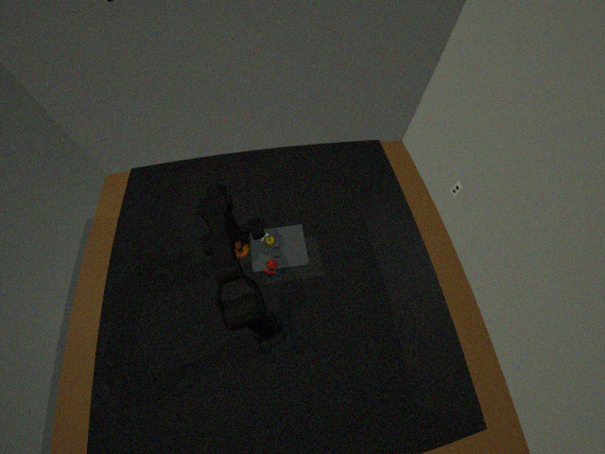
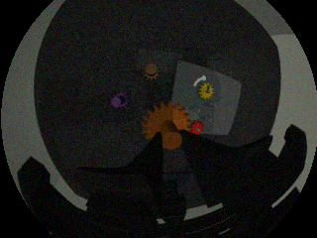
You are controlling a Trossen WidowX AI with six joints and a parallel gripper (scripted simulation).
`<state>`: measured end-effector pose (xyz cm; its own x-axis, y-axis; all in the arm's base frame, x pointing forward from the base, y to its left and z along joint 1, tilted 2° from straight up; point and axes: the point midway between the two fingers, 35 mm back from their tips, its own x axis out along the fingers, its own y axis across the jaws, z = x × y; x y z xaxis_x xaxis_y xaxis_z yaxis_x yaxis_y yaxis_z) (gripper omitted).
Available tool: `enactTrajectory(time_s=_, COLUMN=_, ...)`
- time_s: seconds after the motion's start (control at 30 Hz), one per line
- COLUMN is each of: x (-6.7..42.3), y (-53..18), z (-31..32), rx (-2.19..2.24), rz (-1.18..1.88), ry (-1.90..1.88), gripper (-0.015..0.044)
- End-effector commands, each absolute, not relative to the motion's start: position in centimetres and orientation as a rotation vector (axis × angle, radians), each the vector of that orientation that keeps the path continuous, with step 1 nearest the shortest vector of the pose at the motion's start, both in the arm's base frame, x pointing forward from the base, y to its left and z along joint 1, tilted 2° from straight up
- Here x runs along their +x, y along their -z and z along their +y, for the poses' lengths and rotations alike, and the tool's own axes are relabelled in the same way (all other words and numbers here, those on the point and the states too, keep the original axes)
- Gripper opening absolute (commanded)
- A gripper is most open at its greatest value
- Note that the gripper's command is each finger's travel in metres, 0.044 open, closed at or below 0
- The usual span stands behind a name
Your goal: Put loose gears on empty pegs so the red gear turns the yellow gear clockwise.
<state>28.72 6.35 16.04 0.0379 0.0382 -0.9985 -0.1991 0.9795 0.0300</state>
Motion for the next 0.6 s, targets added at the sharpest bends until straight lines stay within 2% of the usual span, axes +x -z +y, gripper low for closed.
enactTrajectory(time_s=0.0, x=28.9, y=-15.3, z=5.4, rx=-0.130, rz=1.533, ry=-0.184, gripper=0.0000)
enactTrajectory(time_s=0.57, x=29.7, y=-13.5, z=1.8, rx=-0.132, rz=1.535, ry=-0.183, gripper=0.0000)
